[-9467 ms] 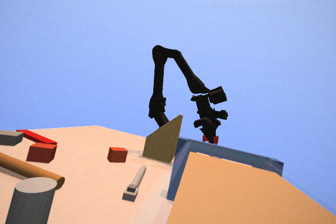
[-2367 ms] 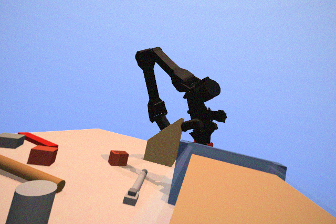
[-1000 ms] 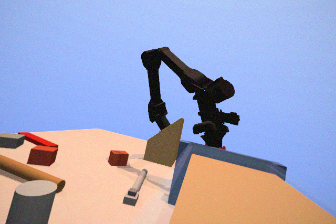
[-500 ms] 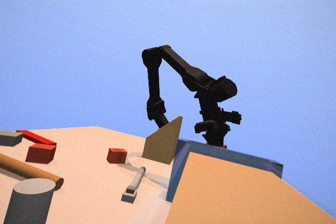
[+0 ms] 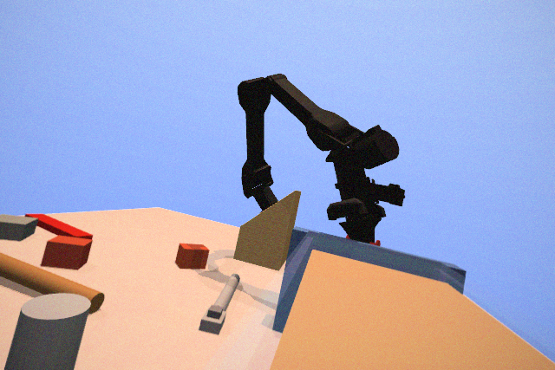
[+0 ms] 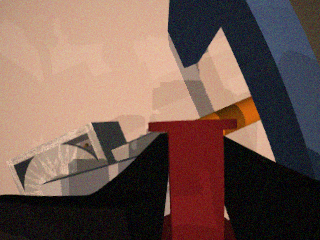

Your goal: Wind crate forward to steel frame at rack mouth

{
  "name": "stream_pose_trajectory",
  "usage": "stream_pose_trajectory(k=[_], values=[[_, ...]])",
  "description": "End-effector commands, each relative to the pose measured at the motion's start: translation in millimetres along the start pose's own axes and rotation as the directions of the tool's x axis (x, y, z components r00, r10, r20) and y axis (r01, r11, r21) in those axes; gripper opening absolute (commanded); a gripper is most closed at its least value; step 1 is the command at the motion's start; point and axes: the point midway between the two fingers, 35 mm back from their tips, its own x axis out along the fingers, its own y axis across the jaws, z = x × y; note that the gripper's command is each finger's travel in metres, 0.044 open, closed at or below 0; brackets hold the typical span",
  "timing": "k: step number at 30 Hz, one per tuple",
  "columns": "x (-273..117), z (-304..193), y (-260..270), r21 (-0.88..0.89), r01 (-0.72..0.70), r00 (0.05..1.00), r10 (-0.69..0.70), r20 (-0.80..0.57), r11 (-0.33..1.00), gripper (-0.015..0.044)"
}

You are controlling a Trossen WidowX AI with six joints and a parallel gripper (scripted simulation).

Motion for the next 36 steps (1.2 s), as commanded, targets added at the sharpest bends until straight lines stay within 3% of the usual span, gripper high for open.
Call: stream_pose_trajectory(k=[1, 36], values=[[6.2, 13.8, 8.4, -0.003, -0.012, 1.000, 0.012, 0.024, 1.000, 0.0000], [16.3, 39.4, 30.7, -0.003, -0.013, 1.000, 0.013, 0.027, 1.000, 0.0000]])
